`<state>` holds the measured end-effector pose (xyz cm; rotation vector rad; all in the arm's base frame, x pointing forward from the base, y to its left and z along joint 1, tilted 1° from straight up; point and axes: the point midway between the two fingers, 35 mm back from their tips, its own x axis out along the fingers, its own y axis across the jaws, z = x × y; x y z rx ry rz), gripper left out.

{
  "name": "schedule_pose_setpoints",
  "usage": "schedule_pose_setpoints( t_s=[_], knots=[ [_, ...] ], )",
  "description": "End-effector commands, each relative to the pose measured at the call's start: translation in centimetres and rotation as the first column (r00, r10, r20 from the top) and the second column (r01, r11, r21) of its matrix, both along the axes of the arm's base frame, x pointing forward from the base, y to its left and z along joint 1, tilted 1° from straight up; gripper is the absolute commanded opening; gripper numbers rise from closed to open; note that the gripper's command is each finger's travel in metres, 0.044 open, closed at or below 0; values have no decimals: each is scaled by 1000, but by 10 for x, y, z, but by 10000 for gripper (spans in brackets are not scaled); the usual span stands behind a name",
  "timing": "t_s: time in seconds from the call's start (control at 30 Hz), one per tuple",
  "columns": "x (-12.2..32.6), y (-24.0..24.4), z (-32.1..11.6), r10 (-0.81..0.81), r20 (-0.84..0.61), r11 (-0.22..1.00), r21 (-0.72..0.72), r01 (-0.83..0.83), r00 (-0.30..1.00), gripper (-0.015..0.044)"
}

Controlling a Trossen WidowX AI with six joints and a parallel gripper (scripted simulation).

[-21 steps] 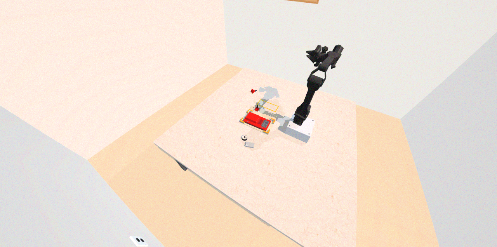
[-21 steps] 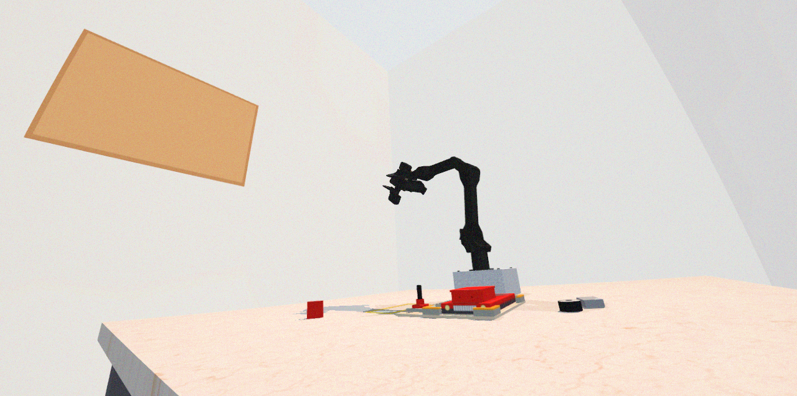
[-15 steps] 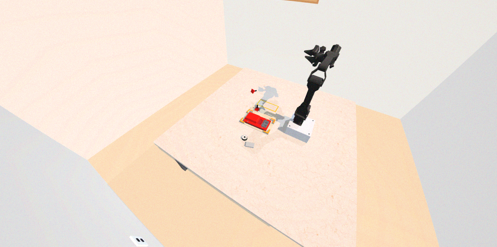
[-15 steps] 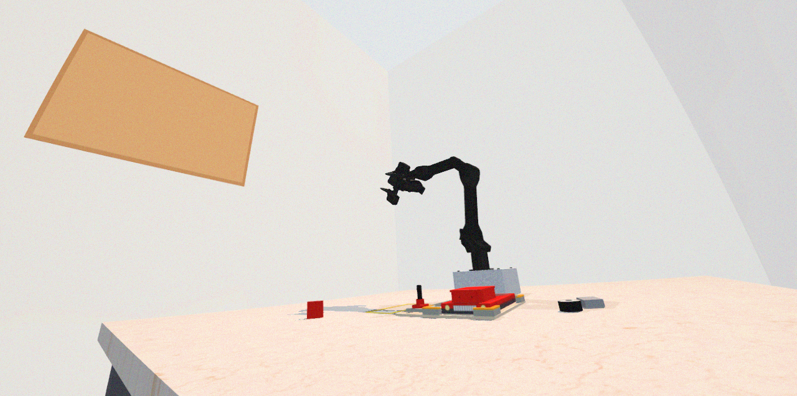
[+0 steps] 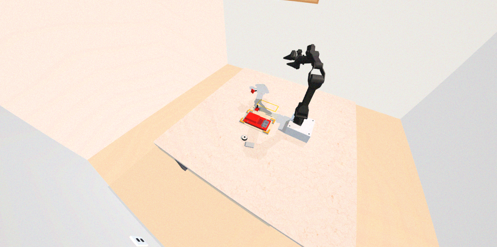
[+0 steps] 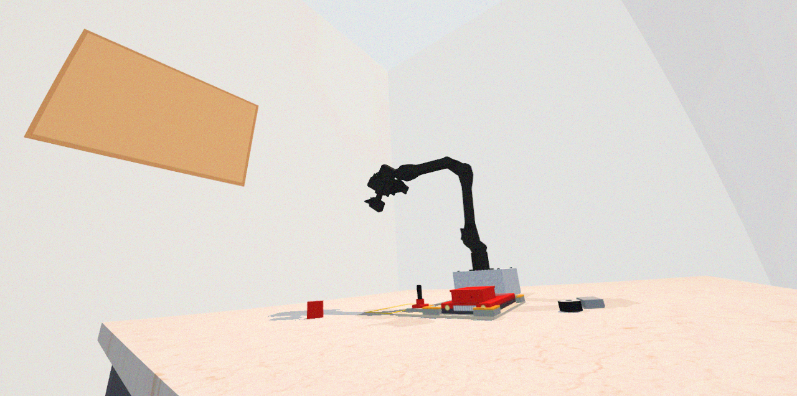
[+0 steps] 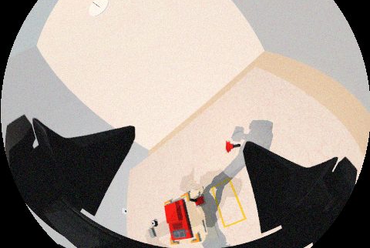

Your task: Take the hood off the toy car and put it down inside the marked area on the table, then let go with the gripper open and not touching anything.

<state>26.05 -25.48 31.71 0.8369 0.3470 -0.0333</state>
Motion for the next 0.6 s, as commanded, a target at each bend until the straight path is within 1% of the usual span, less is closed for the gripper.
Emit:
schedule_pose_setpoints(
  t_s=[0.0, 0.13, 0.3, 0.57],
  knots=[
    [32, 23, -29, 70, -101, 997, 19, -68, 992, 440],
    [61, 52, -58, 144, -202, 989, 8, -145, 969, 440],
    [82, 81, -82, 204, -291, 978, 16, -209, 935, 440],
    [114, 161, -138, 321, -499, 937, 46, -346, 805, 440]
  ],
)
